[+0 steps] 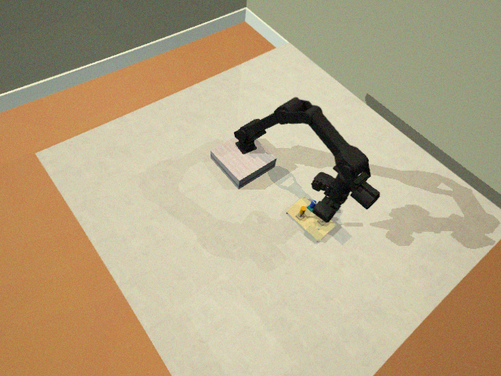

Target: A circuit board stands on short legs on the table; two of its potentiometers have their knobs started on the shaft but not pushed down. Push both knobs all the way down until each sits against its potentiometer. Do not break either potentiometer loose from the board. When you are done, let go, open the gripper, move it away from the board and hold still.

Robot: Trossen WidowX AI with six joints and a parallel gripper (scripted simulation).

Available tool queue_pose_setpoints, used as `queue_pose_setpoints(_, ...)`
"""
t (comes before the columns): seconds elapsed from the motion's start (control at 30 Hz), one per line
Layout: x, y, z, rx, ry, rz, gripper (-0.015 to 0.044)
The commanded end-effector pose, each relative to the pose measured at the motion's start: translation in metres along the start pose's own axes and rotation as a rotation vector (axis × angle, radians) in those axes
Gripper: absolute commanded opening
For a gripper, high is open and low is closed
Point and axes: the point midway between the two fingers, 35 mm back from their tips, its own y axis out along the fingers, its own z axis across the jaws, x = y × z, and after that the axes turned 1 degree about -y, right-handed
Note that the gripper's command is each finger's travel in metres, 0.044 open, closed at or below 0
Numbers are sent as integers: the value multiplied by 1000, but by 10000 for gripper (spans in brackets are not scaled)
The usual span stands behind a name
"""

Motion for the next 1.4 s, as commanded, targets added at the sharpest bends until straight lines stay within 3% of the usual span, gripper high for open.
queue_pose_setpoints(0.0, 0, 0, -1, -4, -147, -1, 0)
queue_pose_setpoints(1.37, 0, -1, -1, -4, -1576, 3, 0)
